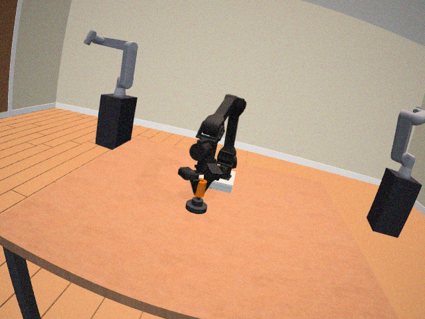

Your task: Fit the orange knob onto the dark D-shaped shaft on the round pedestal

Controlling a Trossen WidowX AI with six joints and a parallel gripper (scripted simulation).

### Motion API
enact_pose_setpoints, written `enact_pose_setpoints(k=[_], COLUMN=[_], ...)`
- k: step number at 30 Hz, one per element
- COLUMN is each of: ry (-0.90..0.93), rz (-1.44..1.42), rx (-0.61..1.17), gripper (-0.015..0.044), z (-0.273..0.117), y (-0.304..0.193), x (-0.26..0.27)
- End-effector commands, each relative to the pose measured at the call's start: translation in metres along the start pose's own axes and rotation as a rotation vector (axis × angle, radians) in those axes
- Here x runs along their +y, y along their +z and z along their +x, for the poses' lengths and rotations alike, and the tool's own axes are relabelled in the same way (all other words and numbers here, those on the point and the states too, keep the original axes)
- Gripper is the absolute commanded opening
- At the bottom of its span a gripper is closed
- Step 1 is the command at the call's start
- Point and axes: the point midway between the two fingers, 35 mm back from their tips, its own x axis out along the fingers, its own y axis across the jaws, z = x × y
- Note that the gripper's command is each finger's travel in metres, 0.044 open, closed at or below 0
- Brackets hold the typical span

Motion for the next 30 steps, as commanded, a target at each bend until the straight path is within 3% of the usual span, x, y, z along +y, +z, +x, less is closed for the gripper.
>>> enact_pose_setpoints(k=[1, 30], ry=[-0.008, -0.008], rz=[-0.099, -0.099], rx=[-0.006, -0.006], gripper=[0.0, 0.0], z=[-0.0042, 0.0041], y=[-0.0004, -0.0005], x=[0.0012, 0.0011])
